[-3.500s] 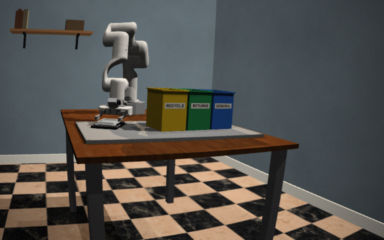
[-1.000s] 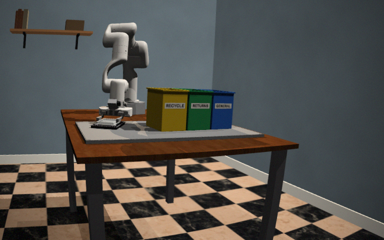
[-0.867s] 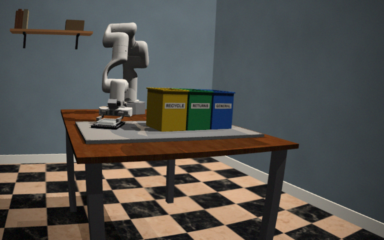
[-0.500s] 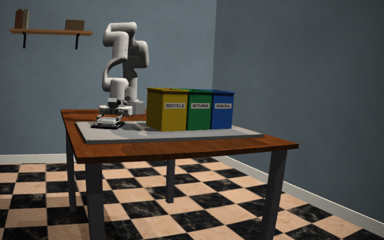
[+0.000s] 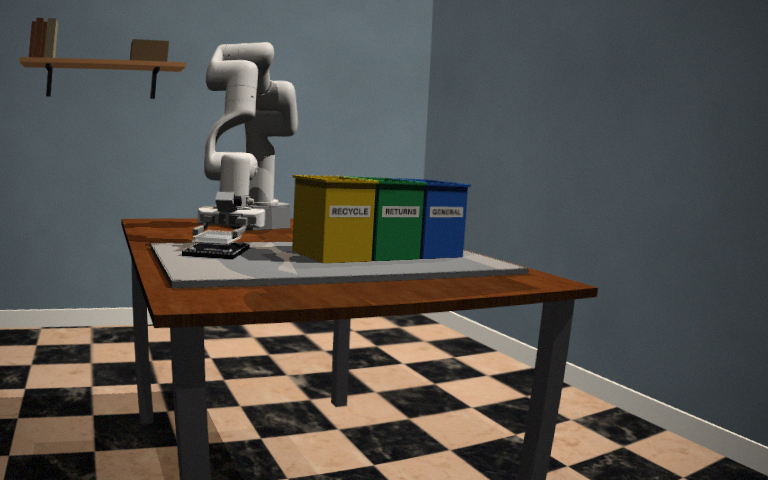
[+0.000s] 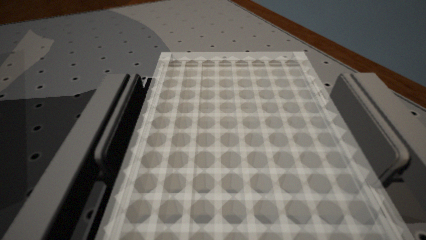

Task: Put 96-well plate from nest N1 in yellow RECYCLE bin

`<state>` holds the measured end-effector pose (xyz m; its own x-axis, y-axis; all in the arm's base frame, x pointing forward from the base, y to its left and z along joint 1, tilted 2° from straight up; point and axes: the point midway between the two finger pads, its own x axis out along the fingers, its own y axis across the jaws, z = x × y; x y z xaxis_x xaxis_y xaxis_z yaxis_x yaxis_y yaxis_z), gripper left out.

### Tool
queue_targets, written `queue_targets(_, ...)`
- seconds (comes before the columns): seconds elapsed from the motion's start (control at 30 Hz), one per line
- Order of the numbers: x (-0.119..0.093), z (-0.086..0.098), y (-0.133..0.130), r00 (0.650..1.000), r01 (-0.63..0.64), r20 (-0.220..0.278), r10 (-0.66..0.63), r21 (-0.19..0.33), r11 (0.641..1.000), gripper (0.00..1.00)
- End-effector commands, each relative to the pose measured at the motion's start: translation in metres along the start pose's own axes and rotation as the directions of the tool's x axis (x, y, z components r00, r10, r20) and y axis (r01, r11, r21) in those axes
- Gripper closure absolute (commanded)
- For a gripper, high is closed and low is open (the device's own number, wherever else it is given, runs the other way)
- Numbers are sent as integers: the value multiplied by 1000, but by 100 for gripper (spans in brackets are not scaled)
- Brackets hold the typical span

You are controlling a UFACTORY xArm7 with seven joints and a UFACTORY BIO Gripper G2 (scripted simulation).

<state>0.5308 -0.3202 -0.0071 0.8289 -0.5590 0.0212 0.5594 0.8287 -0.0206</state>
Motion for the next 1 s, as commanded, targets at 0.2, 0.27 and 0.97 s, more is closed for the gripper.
queue_targets(0.2,1,7,0,1000,0,4,0,0,1000,100)
queue_targets(0.27,1,7,0,1000,0,4,0,0,1000,100)
queue_targets(0.97,1,32,0,1000,0,4,0,0,1000,100)
